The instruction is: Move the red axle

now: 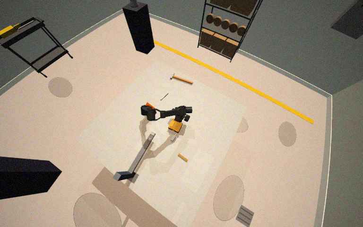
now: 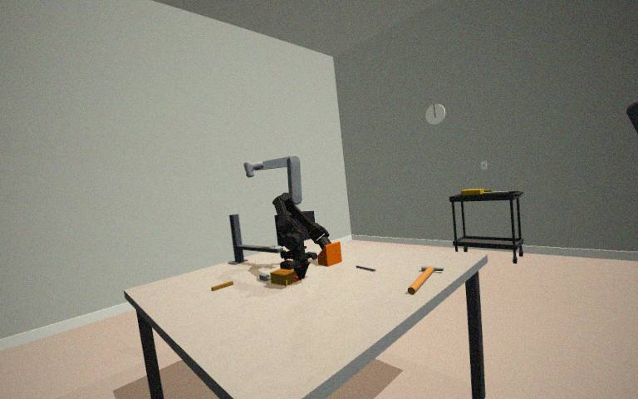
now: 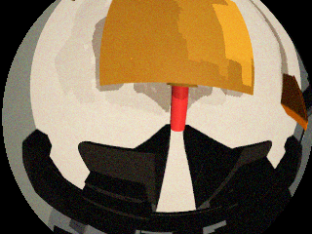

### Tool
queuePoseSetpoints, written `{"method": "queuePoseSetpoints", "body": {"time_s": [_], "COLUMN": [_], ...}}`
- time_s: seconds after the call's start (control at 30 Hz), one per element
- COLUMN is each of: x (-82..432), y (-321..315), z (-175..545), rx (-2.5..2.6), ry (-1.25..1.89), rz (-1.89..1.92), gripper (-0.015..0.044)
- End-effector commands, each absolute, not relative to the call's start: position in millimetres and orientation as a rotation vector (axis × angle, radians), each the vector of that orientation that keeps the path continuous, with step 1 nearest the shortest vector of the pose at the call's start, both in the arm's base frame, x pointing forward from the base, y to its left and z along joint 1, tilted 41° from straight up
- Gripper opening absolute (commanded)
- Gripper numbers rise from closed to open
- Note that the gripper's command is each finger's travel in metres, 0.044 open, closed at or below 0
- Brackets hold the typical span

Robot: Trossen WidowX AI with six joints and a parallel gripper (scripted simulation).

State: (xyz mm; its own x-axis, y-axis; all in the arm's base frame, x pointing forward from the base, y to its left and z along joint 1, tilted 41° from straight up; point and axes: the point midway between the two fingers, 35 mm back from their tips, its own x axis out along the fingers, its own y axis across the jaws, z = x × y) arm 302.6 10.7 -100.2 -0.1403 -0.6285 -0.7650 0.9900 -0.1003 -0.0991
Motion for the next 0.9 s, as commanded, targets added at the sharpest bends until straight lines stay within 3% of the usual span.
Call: {"method": "queuePoseSetpoints", "body": {"time_s": [0.0, 0.87], "x": [304, 304], "y": [18, 52], "z": [-105, -132], "rx": [0.671, 0.671], "ry": [0.739, 0.741], "rz": [-1.594, -1.591], "gripper": [0.0000, 0.0000]}}
